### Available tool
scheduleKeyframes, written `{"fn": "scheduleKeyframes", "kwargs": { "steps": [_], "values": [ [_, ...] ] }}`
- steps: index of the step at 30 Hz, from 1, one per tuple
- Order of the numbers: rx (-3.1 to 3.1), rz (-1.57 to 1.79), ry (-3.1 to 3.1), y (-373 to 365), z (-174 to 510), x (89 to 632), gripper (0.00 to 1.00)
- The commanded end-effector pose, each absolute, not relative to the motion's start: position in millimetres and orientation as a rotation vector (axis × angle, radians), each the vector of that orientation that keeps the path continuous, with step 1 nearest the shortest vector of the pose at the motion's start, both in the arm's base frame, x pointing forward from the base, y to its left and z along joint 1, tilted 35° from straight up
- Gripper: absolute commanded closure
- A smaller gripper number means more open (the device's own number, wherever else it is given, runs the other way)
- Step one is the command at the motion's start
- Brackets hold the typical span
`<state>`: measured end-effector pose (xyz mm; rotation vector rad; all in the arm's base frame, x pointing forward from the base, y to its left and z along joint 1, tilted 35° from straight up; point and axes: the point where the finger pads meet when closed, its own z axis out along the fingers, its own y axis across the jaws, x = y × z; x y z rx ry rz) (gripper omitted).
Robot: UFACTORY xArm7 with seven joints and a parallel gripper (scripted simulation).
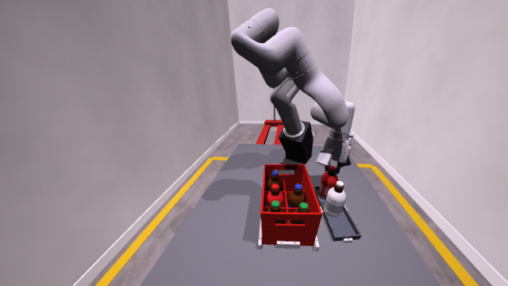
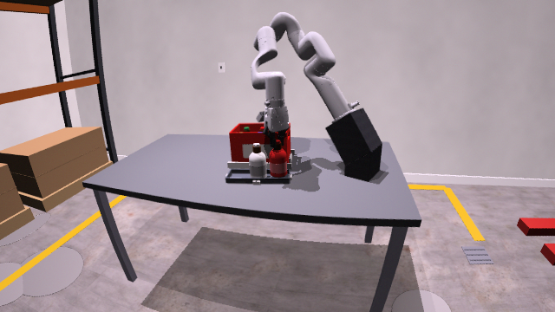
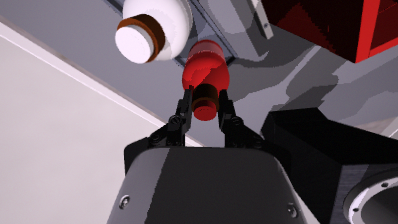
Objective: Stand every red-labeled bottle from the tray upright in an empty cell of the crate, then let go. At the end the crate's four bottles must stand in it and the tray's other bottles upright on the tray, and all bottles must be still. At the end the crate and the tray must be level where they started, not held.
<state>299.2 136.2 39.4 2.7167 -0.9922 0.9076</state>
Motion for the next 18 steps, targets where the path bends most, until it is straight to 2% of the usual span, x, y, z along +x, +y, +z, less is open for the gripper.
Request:
{"fn": "scheduleKeyframes", "kwargs": {
  "steps": [1, 18],
  "values": [
    [2.719, 0.909, -0.991, 139, 44, 297, 1.00],
    [2.719, 0.909, -0.991, 143, 57, 290, 1.00]
  ]
}}
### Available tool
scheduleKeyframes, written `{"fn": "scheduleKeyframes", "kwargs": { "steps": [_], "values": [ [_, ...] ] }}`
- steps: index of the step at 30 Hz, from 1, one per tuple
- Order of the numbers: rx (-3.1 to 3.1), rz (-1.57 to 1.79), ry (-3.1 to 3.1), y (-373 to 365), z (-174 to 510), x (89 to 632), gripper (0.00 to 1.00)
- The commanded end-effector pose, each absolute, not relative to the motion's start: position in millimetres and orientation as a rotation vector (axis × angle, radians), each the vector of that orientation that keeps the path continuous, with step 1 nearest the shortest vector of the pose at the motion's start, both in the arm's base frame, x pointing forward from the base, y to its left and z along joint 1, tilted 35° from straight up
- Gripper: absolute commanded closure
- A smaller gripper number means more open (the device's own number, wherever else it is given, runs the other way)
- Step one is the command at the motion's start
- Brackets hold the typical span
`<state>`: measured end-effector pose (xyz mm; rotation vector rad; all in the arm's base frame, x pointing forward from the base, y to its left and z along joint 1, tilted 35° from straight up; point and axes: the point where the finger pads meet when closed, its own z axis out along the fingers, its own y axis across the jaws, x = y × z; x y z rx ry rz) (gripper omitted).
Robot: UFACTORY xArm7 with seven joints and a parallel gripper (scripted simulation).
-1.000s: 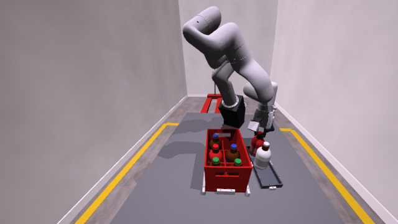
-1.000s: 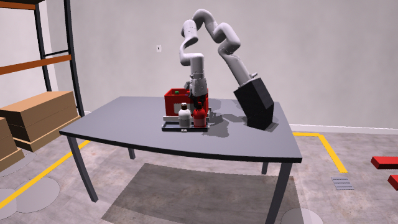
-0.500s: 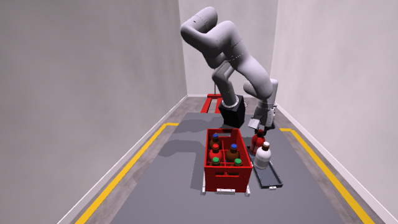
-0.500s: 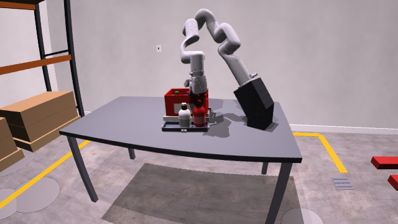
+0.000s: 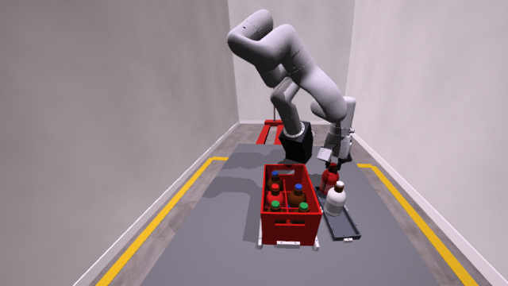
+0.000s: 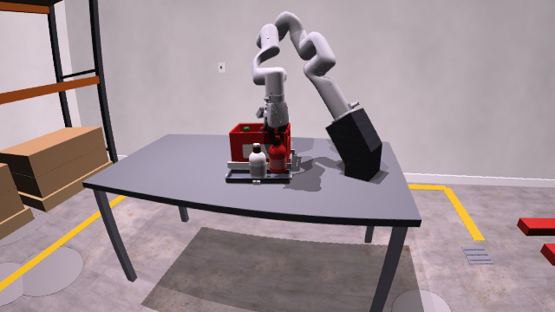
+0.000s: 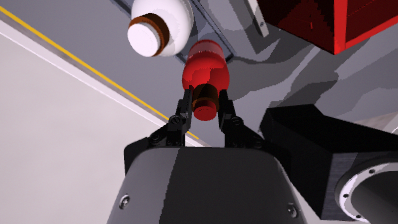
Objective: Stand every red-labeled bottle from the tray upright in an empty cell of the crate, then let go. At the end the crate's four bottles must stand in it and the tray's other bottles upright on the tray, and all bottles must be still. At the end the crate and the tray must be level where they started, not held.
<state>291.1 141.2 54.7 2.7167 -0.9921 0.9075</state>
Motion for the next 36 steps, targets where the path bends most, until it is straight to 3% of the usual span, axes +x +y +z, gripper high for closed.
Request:
{"fn": "scheduleKeyframes", "kwargs": {
  "steps": [1, 36],
  "values": [
    [2.719, 0.909, -0.991, 143.3, 58.0, 289.9, 1.00],
    [2.719, 0.909, -0.991, 144.6, 61.8, 287.9, 1.00]
  ]
}}
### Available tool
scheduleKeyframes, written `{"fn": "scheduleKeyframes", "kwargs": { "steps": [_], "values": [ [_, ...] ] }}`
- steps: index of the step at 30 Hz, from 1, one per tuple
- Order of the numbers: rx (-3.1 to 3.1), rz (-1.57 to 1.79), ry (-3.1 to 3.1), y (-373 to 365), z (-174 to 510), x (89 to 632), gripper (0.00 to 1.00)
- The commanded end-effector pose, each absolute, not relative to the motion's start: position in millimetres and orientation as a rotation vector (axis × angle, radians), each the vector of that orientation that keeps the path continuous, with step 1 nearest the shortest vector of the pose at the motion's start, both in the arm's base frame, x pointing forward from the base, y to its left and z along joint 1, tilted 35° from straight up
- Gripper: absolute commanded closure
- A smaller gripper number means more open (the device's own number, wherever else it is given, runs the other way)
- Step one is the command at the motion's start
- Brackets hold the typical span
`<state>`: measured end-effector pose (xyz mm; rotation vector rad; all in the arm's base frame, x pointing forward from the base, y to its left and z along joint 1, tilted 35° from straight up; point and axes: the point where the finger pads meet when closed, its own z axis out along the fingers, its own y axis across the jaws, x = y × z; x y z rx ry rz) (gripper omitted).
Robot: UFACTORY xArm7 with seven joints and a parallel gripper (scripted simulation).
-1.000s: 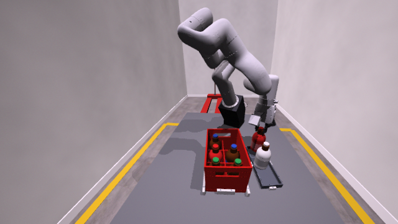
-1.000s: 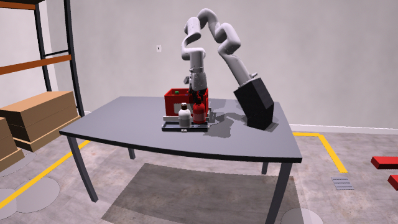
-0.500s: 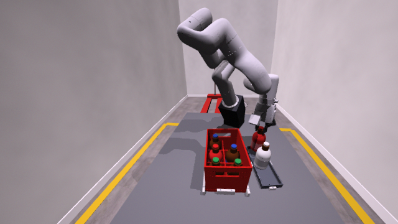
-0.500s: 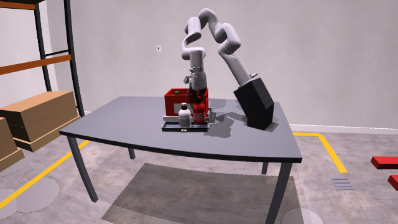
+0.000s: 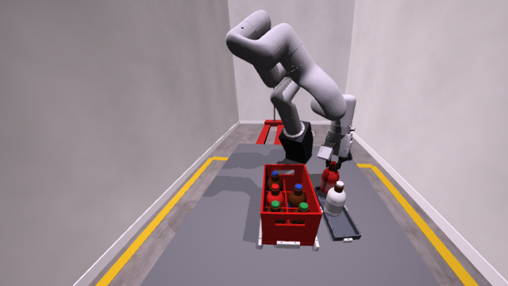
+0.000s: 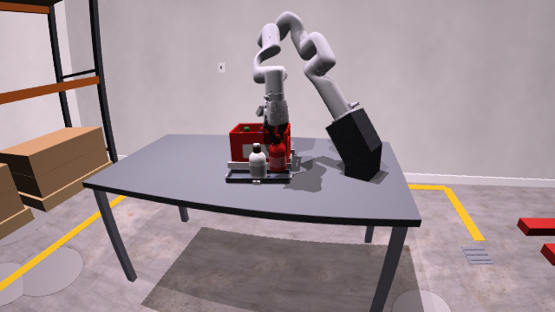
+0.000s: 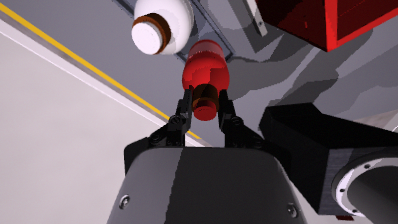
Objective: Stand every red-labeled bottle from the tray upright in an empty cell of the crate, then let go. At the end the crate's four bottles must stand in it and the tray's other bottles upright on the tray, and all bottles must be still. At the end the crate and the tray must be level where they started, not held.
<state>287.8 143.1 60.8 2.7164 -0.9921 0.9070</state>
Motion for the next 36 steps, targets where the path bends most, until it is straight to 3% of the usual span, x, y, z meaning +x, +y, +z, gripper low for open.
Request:
{"fn": "scheduleKeyframes", "kwargs": {
  "steps": [1, 36],
  "values": [
    [2.719, 0.909, -0.991, 145, 62, 288, 1.00],
    [2.719, 0.909, -0.991, 153, 85, 273, 1.00]
  ]
}}
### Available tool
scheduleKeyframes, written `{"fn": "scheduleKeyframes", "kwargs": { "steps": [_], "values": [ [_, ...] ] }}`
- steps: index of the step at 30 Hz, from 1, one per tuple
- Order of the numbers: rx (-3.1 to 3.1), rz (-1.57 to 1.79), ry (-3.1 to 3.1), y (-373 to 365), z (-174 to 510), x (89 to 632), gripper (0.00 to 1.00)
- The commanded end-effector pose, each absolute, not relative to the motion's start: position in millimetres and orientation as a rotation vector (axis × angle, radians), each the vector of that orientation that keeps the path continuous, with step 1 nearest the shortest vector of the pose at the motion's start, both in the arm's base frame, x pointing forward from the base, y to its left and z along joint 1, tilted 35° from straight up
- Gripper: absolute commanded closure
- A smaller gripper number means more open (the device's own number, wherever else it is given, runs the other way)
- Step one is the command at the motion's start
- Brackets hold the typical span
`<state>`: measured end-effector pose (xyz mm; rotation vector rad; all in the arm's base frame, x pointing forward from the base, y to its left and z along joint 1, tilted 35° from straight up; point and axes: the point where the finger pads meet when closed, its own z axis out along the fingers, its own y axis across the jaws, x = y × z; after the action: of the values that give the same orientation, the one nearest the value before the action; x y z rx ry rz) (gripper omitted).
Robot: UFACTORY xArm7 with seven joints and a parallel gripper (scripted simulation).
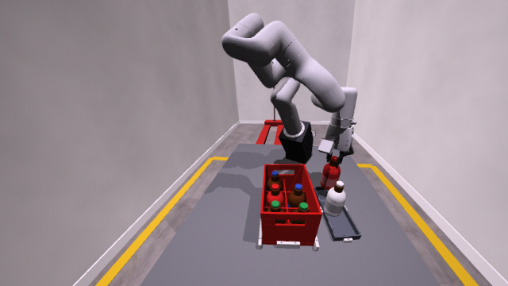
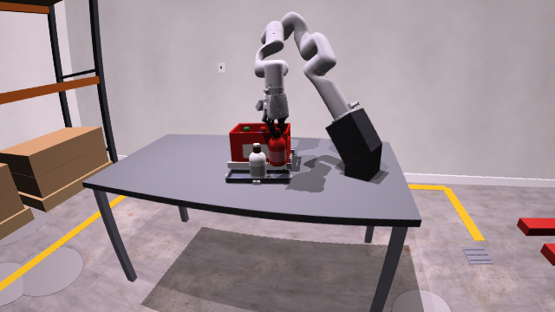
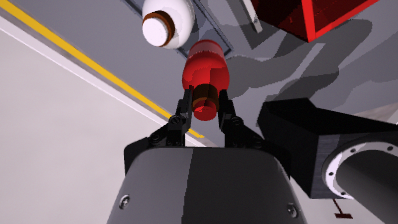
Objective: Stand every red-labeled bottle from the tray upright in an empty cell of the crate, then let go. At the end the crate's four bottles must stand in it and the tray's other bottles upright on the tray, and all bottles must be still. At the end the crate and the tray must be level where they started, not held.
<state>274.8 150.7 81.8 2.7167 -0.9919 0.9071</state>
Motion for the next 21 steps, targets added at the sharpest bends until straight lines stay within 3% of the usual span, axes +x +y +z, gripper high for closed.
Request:
{"fn": "scheduleKeyframes", "kwargs": {
  "steps": [1, 21],
  "values": [
    [2.719, 0.909, -0.991, 153.2, 86.2, 272.9, 1.00],
    [2.719, 0.909, -0.991, 156.0, 93.9, 268.1, 1.00]
  ]
}}
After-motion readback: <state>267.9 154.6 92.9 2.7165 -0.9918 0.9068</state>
